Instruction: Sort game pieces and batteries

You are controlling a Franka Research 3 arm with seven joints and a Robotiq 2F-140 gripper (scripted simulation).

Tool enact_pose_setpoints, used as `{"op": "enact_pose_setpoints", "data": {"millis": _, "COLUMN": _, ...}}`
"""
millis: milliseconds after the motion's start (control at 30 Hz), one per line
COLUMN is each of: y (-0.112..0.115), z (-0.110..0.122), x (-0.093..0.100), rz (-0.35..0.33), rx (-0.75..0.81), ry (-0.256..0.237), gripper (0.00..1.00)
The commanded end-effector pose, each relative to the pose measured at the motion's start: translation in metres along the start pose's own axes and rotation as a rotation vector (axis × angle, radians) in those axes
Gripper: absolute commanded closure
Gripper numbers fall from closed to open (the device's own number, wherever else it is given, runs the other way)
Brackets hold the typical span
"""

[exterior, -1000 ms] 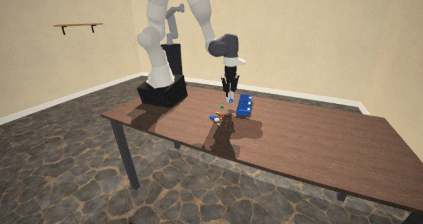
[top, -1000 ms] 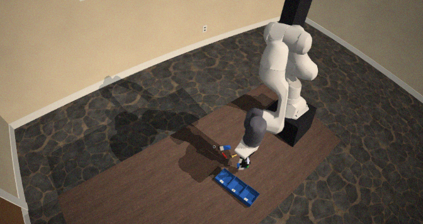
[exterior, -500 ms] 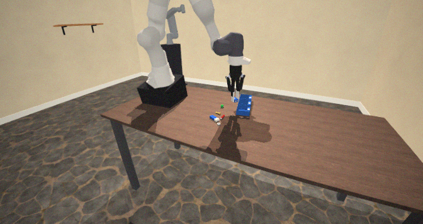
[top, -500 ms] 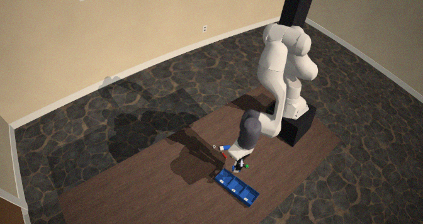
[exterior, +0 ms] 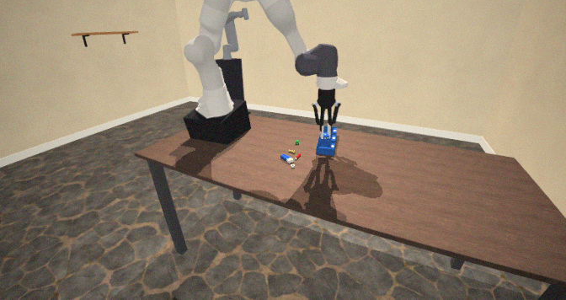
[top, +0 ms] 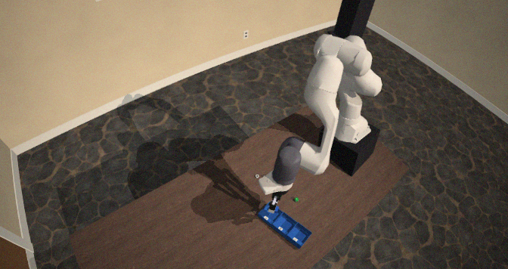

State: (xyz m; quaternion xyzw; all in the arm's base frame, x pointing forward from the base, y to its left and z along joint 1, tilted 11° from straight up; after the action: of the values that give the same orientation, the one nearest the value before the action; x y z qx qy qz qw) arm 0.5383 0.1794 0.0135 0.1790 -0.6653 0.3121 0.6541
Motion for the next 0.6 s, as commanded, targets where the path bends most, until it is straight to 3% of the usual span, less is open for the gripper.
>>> {"op": "enact_pose_setpoints", "data": {"millis": 0, "y": 0.0002, "z": 0.0001, "x": -0.001, "rz": 0.002, "rx": -0.156, "ry": 0.015, "gripper": 0.87}}
{"op": "enact_pose_setpoints", "data": {"millis": 367, "y": 0.0005, "z": -0.0001, "x": -0.001, "rz": 0.005, "rx": -0.342, "ry": 0.032, "gripper": 0.87}}
{"op": "enact_pose_setpoints", "data": {"millis": 567, "y": 0.0005, "z": 0.0, "x": -0.001, "rz": 0.005, "rx": -0.346, "ry": 0.032, "gripper": 0.87}}
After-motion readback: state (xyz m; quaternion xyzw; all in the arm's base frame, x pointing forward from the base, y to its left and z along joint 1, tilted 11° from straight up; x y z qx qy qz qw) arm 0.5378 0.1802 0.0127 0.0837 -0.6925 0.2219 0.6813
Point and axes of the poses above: the point where the finger pads meet when closed, its own x axis back along the fingers, its own z axis across the jaws, y = z × x, the point moved 7 cm from there along x, back along the fingers, and after that the axes turned 2 degrees about -x, right-handed, at the moved point
